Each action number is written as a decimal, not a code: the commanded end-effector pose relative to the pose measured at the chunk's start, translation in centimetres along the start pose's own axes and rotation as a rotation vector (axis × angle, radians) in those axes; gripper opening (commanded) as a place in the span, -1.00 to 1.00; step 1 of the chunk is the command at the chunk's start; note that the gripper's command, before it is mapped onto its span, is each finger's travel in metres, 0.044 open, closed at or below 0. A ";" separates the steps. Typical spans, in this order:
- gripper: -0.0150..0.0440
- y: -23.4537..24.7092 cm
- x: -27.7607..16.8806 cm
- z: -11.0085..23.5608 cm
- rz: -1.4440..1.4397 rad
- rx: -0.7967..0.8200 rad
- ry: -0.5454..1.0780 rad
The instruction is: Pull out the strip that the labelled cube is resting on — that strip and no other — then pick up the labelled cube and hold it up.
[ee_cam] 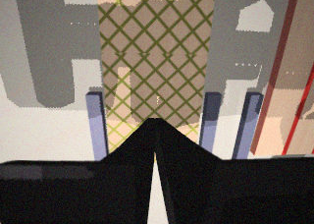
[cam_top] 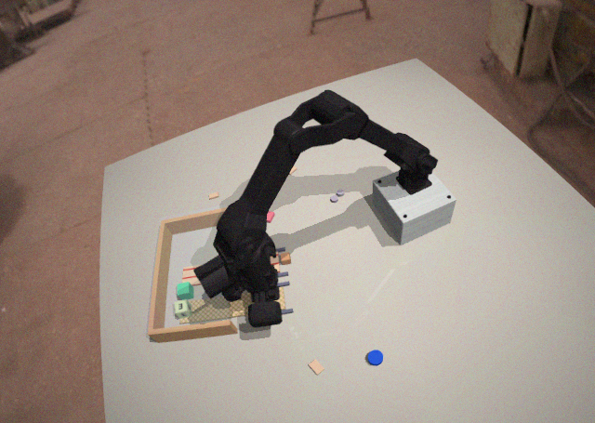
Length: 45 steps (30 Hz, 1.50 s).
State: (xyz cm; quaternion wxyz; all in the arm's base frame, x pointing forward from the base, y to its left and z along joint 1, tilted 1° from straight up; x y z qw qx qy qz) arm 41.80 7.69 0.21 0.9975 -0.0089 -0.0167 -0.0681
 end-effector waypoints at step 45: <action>-0.49 0.0 0.0 -0.6 0.006 0.003 0.003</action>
Point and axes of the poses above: the point midway between the two fingers, 35 mm back from their tips, its own z axis back along the fingers, its own y axis across the jaws, x = y × z, the point moved 4 cm from there along z, back along the fingers, and after that the axes turned 9 degrees about z, right-handed, at the moved point
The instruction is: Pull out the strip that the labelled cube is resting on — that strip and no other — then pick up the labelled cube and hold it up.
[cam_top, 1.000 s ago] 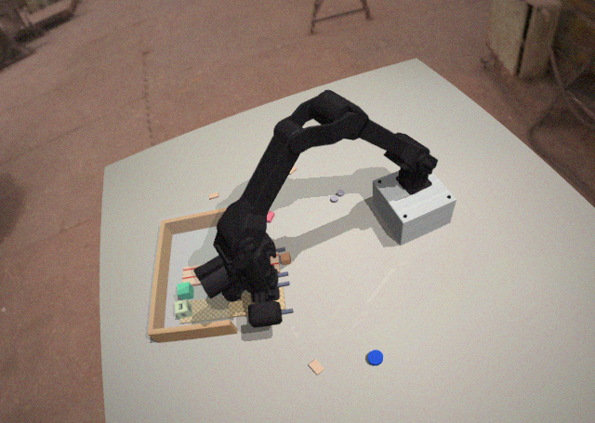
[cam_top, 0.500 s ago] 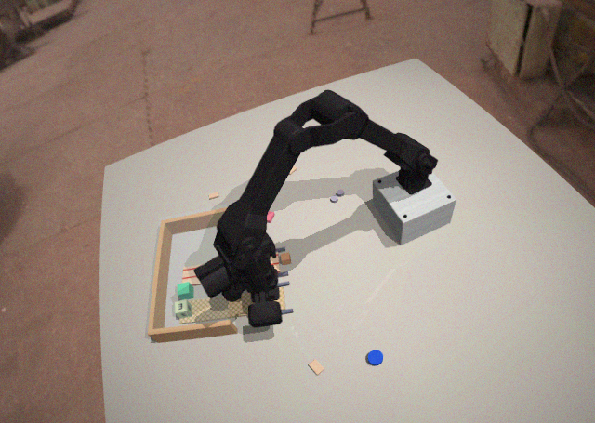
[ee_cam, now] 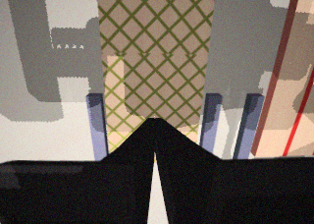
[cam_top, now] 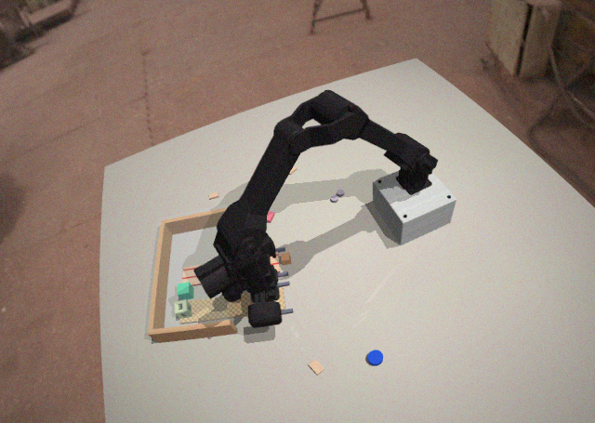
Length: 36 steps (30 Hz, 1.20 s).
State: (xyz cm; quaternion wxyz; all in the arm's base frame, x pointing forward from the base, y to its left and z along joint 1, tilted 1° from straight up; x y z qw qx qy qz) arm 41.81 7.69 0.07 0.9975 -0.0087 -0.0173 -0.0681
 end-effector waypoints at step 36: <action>-0.49 0.5 -3.4 -0.7 0.006 0.003 0.007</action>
Point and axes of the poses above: the point midway between the two fingers, 35 mm back from their tips, its own z axis back along the fingers, its own y axis across the jaws, x = y × z, the point moved 4 cm from there along z, back along the fingers, and after that the axes turned 9 degrees about z, right-handed, at the moved point
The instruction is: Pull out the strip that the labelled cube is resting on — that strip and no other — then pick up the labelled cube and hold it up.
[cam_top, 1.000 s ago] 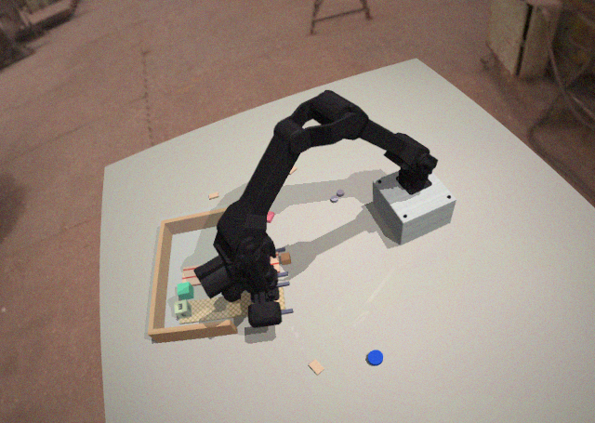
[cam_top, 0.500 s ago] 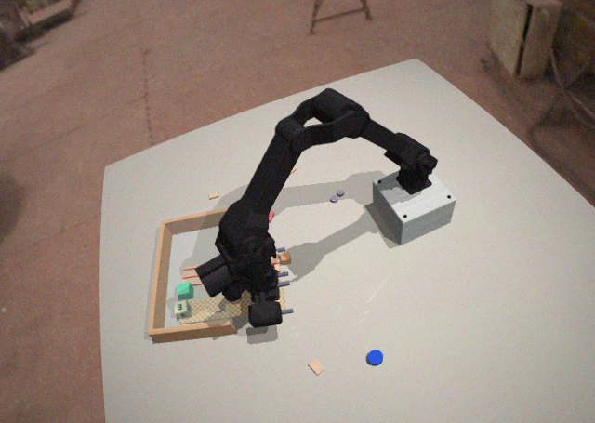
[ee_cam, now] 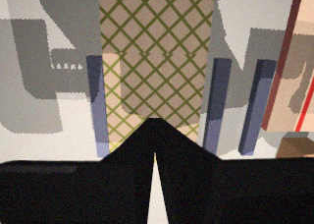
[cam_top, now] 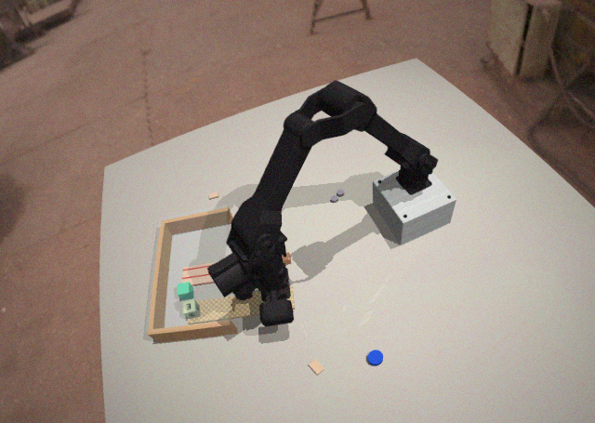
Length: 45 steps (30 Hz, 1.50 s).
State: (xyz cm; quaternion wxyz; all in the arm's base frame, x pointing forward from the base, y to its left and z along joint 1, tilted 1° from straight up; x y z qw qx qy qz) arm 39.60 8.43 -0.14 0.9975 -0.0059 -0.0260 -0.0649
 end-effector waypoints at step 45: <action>-0.49 1.1 -7.6 -0.5 0.000 -0.003 0.029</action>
Point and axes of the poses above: the point midway between the two fingers, 35 mm back from their tips, its own z axis back along the fingers, its own y axis across the jaws, x = y × z, the point moved 4 cm from there along z, back along the fingers, and after that the axes turned 9 degrees about z, right-handed, at the moved point
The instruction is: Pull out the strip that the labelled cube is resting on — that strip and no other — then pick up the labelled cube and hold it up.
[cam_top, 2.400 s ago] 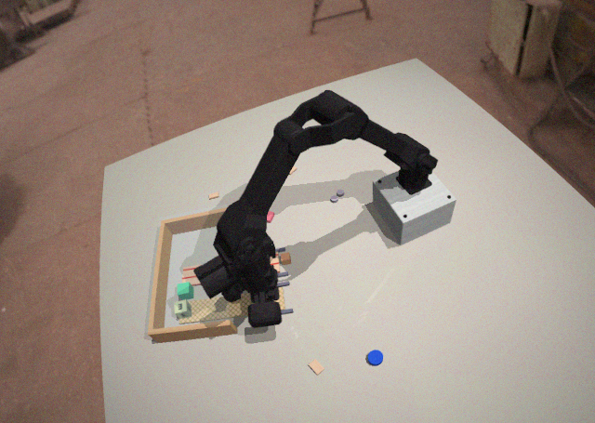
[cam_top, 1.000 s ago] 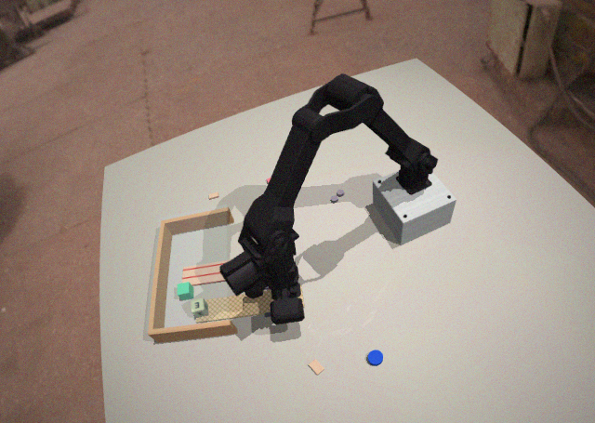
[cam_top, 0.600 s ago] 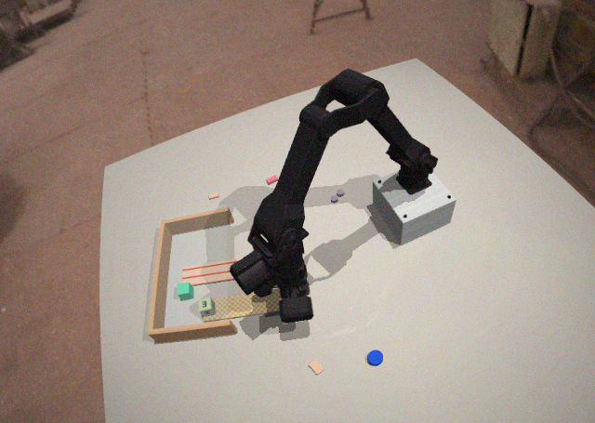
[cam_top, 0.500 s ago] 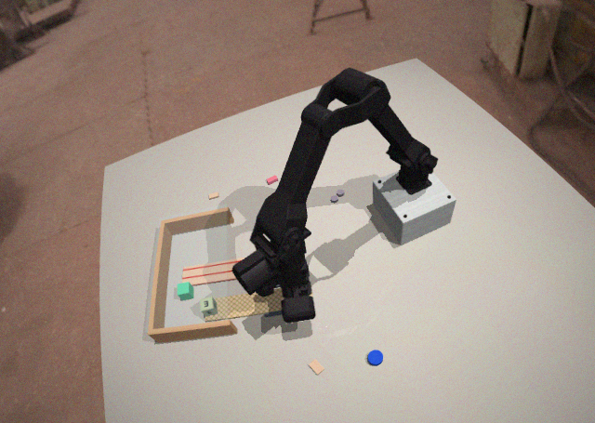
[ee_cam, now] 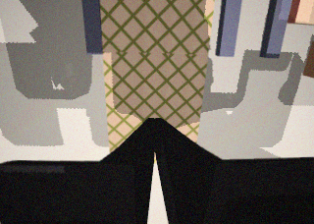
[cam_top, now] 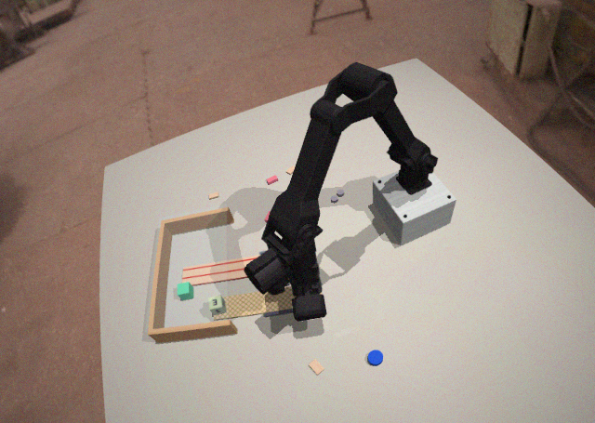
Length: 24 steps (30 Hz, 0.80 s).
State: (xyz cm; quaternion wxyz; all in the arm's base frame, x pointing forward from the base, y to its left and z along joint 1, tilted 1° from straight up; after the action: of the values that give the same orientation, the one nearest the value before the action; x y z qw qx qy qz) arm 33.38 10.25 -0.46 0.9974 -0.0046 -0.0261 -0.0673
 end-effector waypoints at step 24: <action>-0.49 0.6 -4.7 -0.5 0.004 -0.006 0.031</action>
State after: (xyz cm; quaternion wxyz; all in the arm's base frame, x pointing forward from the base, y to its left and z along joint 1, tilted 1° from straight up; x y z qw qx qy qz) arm 30.13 11.33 -0.59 0.9974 -0.0032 -0.0259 -0.0668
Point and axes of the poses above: the point midway between the two fingers, 35 mm back from their tips, its own z axis back along the fingers, its own y axis across the jaws, x = y × z, the point moved 4 cm from there along z, back along the fingers, and after that the axes turned 9 degrees about z, right-handed, at the moved point
